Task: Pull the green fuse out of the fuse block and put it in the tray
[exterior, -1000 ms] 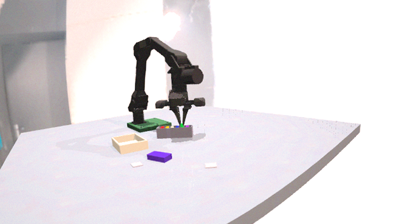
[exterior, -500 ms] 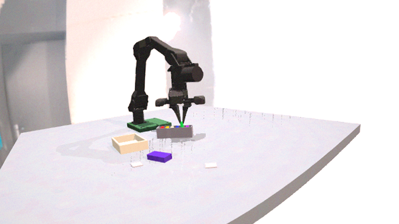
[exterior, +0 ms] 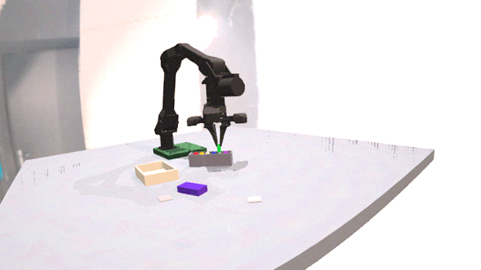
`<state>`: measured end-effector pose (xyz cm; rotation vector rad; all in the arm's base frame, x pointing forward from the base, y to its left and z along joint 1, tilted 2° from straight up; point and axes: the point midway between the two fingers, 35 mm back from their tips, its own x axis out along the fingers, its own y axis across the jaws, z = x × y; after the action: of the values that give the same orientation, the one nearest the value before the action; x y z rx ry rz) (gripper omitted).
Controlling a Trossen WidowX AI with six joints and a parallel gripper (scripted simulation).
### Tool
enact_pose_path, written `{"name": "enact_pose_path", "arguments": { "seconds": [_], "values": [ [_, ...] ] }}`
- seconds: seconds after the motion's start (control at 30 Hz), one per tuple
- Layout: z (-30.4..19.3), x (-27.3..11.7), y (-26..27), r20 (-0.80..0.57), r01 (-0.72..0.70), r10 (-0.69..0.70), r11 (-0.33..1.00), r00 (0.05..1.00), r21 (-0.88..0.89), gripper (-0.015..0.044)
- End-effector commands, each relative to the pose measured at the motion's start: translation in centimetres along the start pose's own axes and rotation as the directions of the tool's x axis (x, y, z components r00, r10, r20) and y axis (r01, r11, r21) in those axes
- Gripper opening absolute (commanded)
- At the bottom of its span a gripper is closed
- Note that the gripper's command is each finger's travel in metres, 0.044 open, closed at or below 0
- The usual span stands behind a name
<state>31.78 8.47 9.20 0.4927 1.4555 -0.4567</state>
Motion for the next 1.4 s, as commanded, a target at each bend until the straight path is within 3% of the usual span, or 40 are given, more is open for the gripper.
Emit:
{"name": "enact_pose_path", "arguments": {
  "seconds": [0.0, 1.37],
  "values": [
    [0.0, -0.2, 0.0, -0.002, 0.000, 0.000, 1.000, 1.000, 0.001, 0.0000],
    [1.1, -3.5, -0.8, -0.002, 0.000, 0.000, 1.000, 1.000, 0.001, 0.0000]
  ]
}}
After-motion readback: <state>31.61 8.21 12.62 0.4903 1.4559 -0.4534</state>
